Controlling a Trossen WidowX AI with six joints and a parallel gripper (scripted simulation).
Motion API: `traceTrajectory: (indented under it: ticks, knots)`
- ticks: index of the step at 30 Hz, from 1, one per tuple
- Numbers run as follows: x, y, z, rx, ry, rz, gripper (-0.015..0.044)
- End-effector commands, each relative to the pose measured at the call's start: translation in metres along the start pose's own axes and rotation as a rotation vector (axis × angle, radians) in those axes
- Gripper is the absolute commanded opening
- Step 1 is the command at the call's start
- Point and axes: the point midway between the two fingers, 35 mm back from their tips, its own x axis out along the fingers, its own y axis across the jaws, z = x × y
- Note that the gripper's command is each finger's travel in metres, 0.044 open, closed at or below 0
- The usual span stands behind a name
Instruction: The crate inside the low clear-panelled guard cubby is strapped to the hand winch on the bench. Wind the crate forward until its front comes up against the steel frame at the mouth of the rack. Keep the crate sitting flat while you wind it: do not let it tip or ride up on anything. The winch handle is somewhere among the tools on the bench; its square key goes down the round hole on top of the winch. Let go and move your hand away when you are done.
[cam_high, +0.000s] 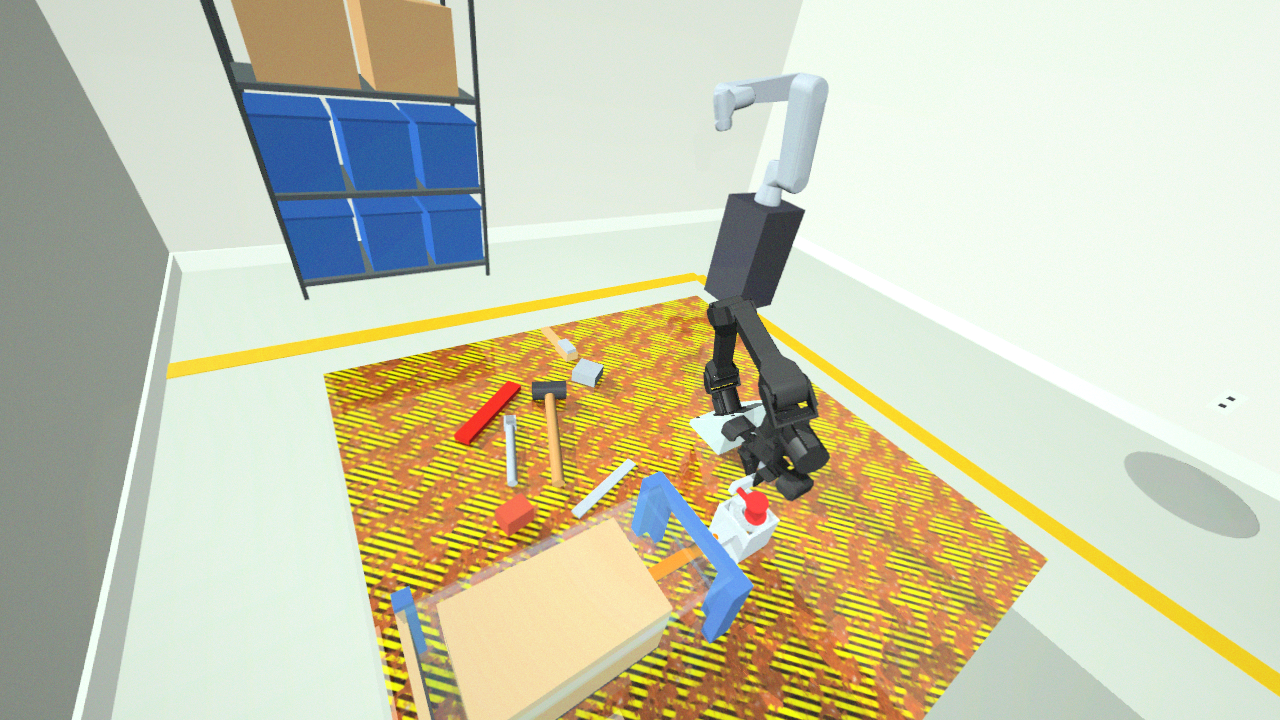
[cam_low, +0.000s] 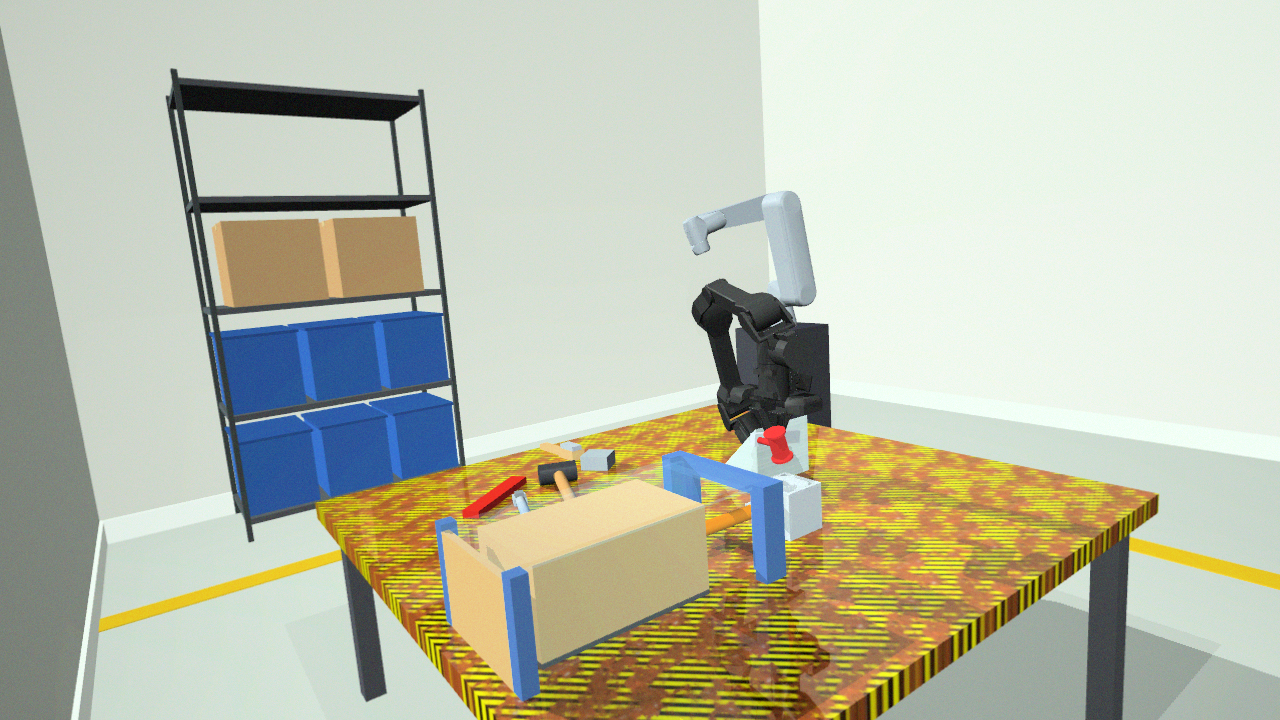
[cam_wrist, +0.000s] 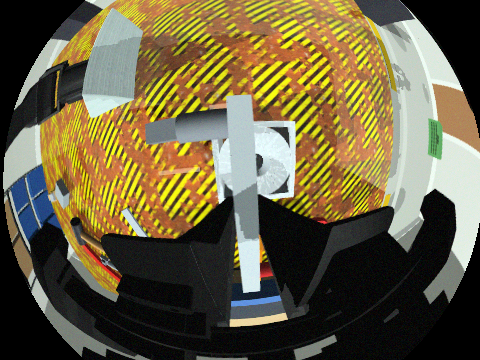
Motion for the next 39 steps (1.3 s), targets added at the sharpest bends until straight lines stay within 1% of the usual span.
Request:
traceTrajectory:
  ticks: [1,9,13,39]
  knots:
    - [0.0020,-0.0125,0.0099,-0.113,0.002,-0.002,0.0000]
    - [0.0045,-0.0093,0.0092,-0.093,-0.001,-0.006,0.0000]
    - [0.0046,-0.0091,0.0090,-0.091,-0.002,-0.051,0.0000]
    - [0.0053,-0.0092,0.0084,-0.090,-0.017,-0.485,0.0000]
